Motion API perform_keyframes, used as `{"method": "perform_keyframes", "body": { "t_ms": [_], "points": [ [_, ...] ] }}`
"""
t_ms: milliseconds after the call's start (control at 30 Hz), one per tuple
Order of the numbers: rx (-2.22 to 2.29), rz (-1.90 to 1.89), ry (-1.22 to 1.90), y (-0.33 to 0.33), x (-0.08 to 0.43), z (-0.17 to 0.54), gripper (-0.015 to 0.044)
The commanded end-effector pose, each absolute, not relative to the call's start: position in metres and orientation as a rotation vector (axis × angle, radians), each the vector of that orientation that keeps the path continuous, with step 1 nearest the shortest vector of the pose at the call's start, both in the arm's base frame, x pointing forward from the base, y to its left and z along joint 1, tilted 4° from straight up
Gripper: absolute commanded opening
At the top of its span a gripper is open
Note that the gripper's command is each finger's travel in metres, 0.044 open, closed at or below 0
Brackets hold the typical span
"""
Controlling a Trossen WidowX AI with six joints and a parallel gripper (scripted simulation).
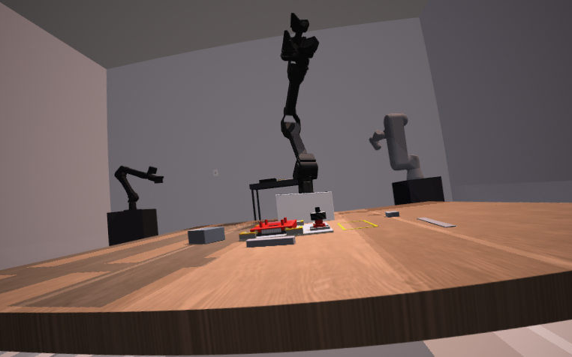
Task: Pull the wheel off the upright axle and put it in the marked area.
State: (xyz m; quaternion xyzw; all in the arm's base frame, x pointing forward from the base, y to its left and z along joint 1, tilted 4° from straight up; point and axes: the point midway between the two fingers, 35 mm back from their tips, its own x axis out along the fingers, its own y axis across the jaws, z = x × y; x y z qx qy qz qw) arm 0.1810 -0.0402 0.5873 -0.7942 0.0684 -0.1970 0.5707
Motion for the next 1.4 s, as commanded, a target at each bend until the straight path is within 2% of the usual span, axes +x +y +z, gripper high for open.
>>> {"method": "perform_keyframes", "body": {
  "t_ms": [0,100,367,833,1367],
  "points": [
    [-1.86,-0.46,0.163,-0.04,0.182,0.586,0.0374],
    [-1.809,-0.428,0.188,-0.04,0.201,0.575,0.03],
    [-1.558,-0.296,0.211,-0.03,0.253,0.539,0.03],
    [-0.908,-0.11,0.402,-0.018,0.35,0.431,0.03],
    [-0.097,-0.174,0.756,-0.022,0.407,0.281,0.03]
  ]
}}
